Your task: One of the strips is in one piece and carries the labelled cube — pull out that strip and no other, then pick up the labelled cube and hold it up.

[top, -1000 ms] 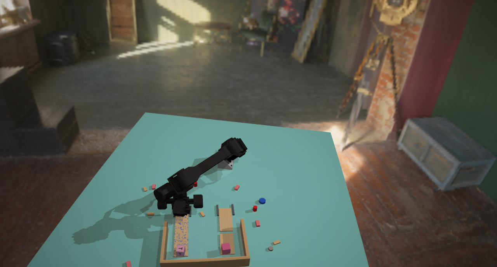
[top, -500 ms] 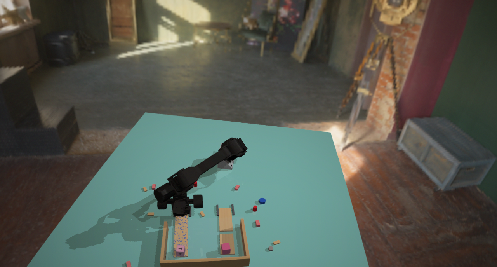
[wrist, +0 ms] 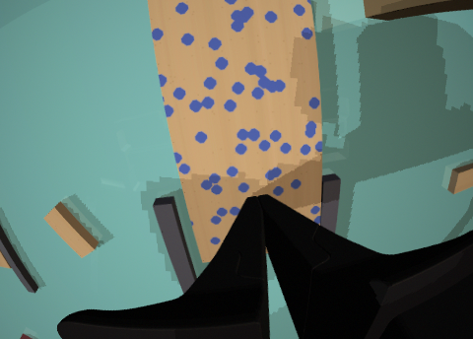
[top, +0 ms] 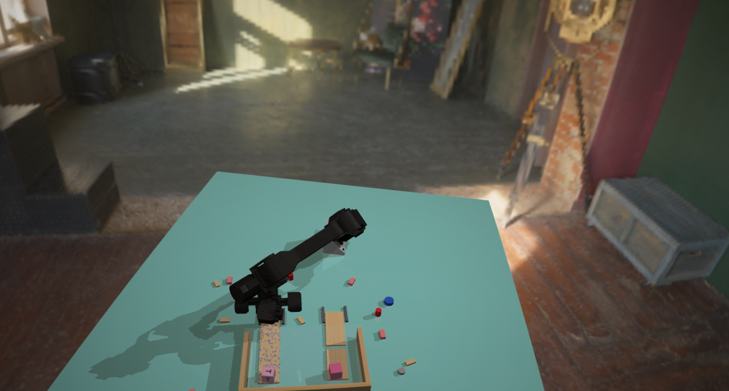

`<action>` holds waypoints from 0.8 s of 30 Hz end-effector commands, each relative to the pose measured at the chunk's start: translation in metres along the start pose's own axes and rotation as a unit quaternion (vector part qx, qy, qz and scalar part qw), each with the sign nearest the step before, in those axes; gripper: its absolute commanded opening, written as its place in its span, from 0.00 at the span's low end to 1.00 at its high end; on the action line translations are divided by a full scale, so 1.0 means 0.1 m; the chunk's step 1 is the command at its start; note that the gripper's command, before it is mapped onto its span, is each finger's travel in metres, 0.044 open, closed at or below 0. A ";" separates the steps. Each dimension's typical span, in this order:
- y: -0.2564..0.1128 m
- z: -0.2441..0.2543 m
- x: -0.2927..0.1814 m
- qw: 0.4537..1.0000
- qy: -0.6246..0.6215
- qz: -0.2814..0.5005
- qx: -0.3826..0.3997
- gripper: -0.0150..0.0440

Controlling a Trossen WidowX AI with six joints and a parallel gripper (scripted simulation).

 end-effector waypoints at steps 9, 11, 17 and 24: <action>0.04 0.01 0.02 1.000 0.000 0.001 0.001 0.25; 0.05 0.01 0.02 1.000 0.000 0.001 0.001 0.25; 0.05 0.01 0.02 1.000 0.000 0.001 0.001 0.25; 0.05 -0.01 -0.06 1.000 0.000 0.001 0.001 0.25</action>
Point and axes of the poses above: the point midway between the two fingers, 35 mm back from their tips, its own y axis out along the fingers, its own z axis across the jaws, x = y × z, the point moved 10 cm from there along -y, back along the fingers, and after that the axes turned 10 degrees about y, right-handed, at the moved point
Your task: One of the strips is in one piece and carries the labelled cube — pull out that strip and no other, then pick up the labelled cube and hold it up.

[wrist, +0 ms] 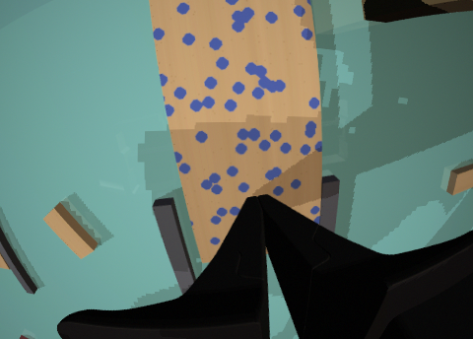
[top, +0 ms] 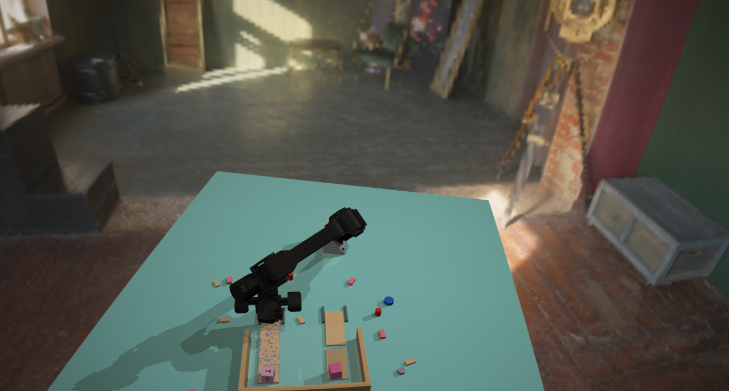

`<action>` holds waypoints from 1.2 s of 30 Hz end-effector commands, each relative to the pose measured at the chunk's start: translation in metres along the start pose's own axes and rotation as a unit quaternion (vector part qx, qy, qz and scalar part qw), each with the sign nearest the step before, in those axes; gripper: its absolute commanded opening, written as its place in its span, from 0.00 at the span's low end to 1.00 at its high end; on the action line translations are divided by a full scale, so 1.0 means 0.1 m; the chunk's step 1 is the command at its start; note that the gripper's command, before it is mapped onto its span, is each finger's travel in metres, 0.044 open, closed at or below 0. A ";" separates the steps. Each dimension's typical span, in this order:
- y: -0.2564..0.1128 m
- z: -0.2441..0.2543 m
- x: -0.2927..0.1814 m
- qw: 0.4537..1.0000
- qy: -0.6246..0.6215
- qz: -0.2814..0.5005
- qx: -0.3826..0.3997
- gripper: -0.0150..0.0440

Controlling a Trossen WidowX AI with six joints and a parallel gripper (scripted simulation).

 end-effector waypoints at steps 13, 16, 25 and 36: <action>0.06 -0.05 -0.25 1.000 0.001 0.006 0.002 0.25; 0.06 -0.06 -0.29 1.000 0.001 0.007 0.002 0.25; 0.06 -0.08 -0.43 1.000 0.002 0.007 0.002 0.25; 0.07 -0.11 -0.60 1.000 0.002 0.007 0.002 0.25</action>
Point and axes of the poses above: the point midway between the two fingers, 35 mm back from their tips, its own y axis out along the fingers, its own z axis across the jaws, x = y × z, the point moved 10 cm from there along -y, back along the fingers, and after that the axes turned 10 degrees about y, right-handed, at the moved point
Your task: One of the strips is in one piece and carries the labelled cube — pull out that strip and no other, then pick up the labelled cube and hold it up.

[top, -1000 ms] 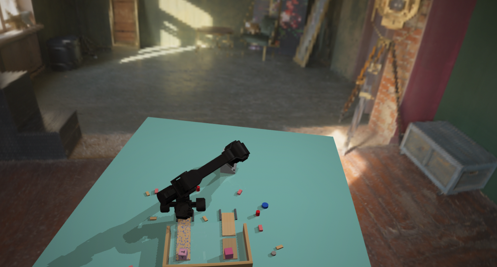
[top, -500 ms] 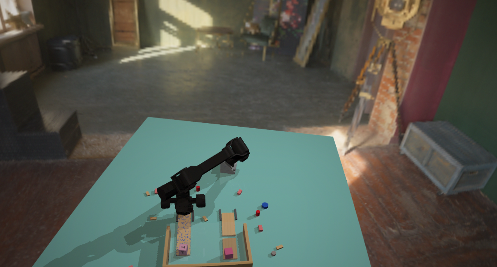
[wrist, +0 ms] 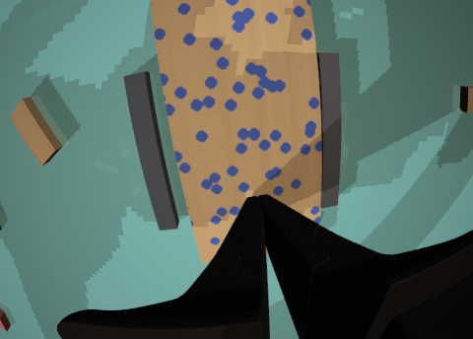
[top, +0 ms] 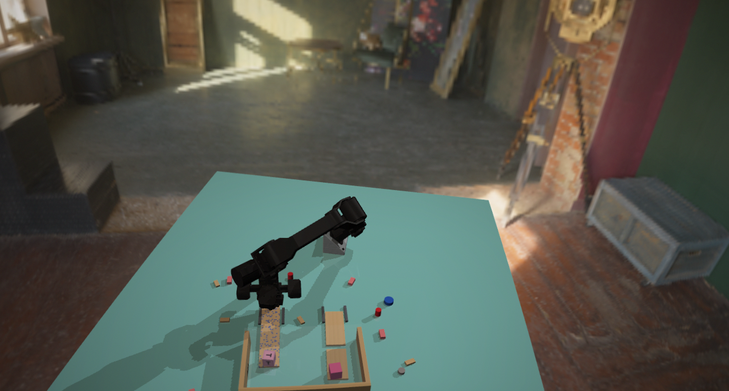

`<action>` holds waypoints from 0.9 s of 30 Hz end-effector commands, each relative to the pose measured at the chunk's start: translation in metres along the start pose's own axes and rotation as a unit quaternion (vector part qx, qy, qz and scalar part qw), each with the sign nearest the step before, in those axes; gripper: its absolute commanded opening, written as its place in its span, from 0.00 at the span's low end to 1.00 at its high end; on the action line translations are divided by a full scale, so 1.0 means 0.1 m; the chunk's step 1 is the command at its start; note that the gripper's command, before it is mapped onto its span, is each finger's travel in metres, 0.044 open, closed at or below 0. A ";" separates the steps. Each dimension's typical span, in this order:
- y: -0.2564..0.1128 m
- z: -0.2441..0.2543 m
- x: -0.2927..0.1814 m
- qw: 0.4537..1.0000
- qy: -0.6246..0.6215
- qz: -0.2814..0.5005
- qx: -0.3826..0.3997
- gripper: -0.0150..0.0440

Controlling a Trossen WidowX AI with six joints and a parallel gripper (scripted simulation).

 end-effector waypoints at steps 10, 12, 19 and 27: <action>0.07 -0.04 -0.23 1.000 0.002 0.012 0.000 0.25; 0.07 -0.05 -0.26 1.000 0.002 0.012 0.000 0.25; 0.06 -0.07 -0.37 1.000 0.002 0.012 0.000 0.25; 0.06 -0.09 -0.49 1.000 0.002 0.013 0.000 0.25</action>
Point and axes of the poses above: the point midway between the two fingers, 35 mm back from their tips, its own y axis out along the fingers, its own z axis across the jaws, x = y × z, the point moved 10 cm from there along -y, back along the fingers, and after that the axes turned 10 degrees about y, right-handed, at the moved point
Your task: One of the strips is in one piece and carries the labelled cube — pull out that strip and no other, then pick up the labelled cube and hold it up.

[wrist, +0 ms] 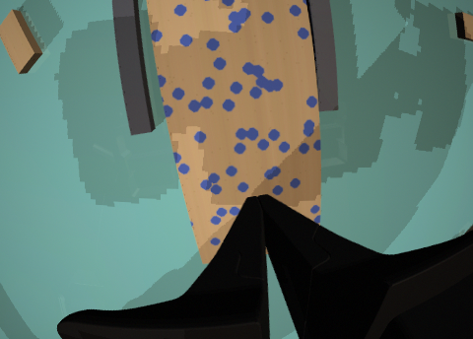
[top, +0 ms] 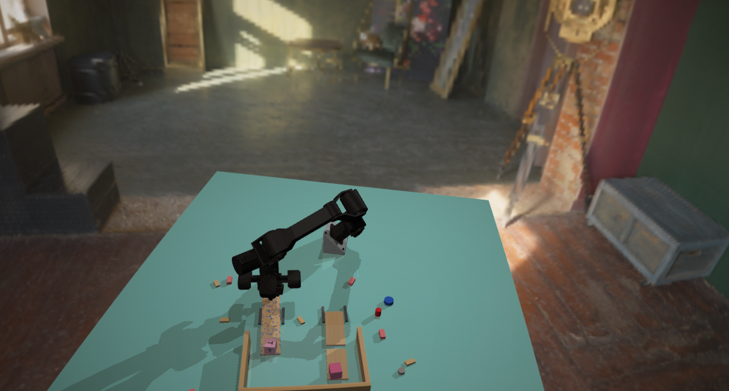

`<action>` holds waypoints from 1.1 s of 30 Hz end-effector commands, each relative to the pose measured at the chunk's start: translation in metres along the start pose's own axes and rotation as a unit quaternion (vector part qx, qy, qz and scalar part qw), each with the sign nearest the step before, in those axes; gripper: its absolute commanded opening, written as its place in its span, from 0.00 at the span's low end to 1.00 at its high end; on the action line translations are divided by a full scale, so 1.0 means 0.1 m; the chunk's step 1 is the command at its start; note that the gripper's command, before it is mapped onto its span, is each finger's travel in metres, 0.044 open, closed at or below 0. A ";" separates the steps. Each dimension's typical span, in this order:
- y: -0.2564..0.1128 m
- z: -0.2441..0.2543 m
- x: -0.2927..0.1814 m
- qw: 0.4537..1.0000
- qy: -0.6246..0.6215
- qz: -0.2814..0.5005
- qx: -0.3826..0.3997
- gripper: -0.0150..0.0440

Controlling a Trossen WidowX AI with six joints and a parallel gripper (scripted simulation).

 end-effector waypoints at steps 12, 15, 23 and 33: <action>0.06 -0.04 -0.27 1.000 0.003 0.014 0.001 0.25; 0.06 -0.05 -0.32 1.000 0.003 0.014 0.001 0.25; 0.06 -0.07 -0.45 1.000 0.003 0.014 0.001 0.25; 0.05 -0.10 -0.61 1.000 0.003 0.014 0.001 0.25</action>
Point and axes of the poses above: the point midway between the two fingers, 35 mm back from their tips, its own y axis out along the fingers, its own z axis across the jaws, x = y × z, the point moved 10 cm from there along -y, back along the fingers, and after that the axes turned 10 degrees about y, right-handed, at the moved point
